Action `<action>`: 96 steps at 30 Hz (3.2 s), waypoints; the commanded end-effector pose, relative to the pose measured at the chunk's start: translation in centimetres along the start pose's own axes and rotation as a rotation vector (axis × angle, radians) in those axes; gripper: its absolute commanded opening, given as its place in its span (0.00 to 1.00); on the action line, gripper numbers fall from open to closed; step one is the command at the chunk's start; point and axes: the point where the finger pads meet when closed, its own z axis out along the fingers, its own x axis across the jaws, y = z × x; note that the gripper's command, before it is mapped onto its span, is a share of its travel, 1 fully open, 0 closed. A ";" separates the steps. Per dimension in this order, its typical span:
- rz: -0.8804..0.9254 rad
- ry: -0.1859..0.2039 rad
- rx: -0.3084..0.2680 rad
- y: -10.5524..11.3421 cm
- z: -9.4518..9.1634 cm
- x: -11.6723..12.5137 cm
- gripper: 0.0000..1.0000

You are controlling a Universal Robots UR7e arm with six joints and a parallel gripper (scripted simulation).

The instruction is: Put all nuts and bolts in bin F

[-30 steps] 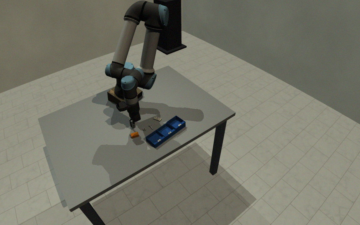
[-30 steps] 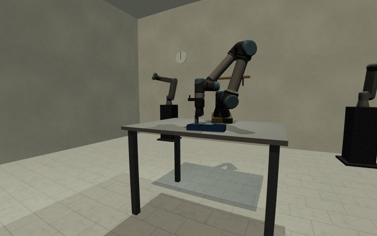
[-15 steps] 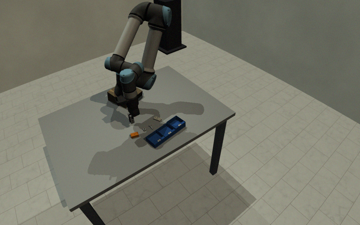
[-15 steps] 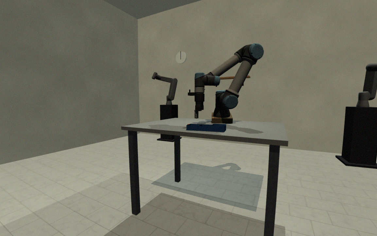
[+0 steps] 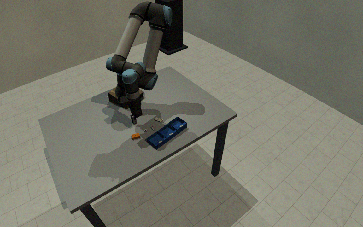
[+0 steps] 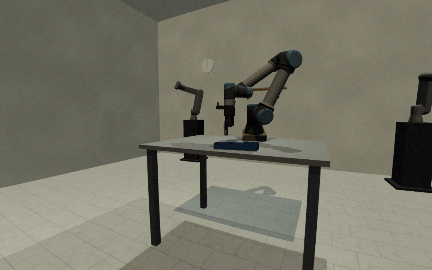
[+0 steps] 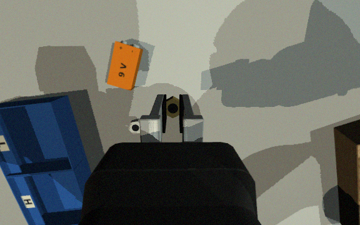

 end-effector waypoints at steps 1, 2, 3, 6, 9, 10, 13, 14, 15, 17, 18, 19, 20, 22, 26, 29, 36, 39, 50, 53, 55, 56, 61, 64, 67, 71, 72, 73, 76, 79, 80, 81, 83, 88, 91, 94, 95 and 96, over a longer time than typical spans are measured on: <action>0.000 0.000 0.001 1.2 0.0 -0.8 0.34; 0.000 0.000 0.001 1.8 0.0 -1.2 0.34; 0.000 0.000 0.001 2.3 0.0 -1.5 0.34; 0.000 0.000 0.001 3.8 0.0 -2.5 0.34; 0.000 0.000 0.001 5.3 0.0 -3.4 0.34; 0.000 0.000 0.001 5.8 0.0 -3.7 0.34; 0.000 0.000 0.001 7.3 0.0 -4.7 0.34; 0.000 0.000 0.001 7.8 0.0 -5.0 0.34; 0.000 0.000 0.001 7.8 0.0 -5.0 0.34; 0.000 0.000 0.001 8.3 0.0 -5.4 0.34; 0.000 0.000 0.001 8.9 0.0 -5.7 0.34; 0.000 0.000 0.001 9.4 0.0 -6.0 0.34; 0.000 0.000 0.001 9.9 0.0 -6.3 0.34; 0.000 0.000 0.001 10.9 0.0 -7.0 0.34; 0.000 0.000 0.001 12.9 0.0 -8.3 0.34; 0.000 0.000 0.001 14.4 0.0 -9.2 0.34; -0.118 0.000 0.001 16.4 0.0 -10.4 0.34; -0.118 0.000 0.001 17.9 0.0 -11.4 0.34; -0.118 -0.001 0.001 21.9 0.0 -14.0 0.34; -0.118 0.000 0.001 21.9 0.0 -14.0 0.34; -0.118 0.000 0.001 21.8 0.0 -13.9 0.34; -0.118 0.000 0.001 21.8 0.0 -13.9 0.34; -0.118 0.000 0.001 21.7 0.0 -13.8 0.34; -0.118 0.000 0.001 21.7 0.4 -13.8 0.34; -0.118 0.000 0.001 21.7 0.6 -13.8 0.34; -0.118 0.000 0.001 21.7 1.4 -13.8 0.34; -0.118 0.000 0.001 21.7 1.6 -13.8 0.34; -0.118 0.000 0.001 21.7 1.8 -13.8 0.34; -0.118 0.000 0.001 21.7 2.4 -13.8 0.34; -0.118 0.000 0.001 21.7 3.0 -13.8 0.34; -0.118 0.000 0.001 21.7 3.2 -13.8 0.34; -0.118 0.000 0.001 21.7 3.4 -13.8 0.34; -0.118 0.000 0.001 21.7 3.6 -13.8 0.34; -0.118 0.000 0.001 21.7 4.4 -13.8 0.34; -0.118 0.000 0.001 21.6 4.4 -13.8 0.34; -0.118 0.000 0.001 21.6 4.4 -13.8 0.34; -0.118 0.000 0.001 21.6 4.4 -13.8 0.34; -0.118 0.000 0.001 21.6 4.4 -13.8 0.34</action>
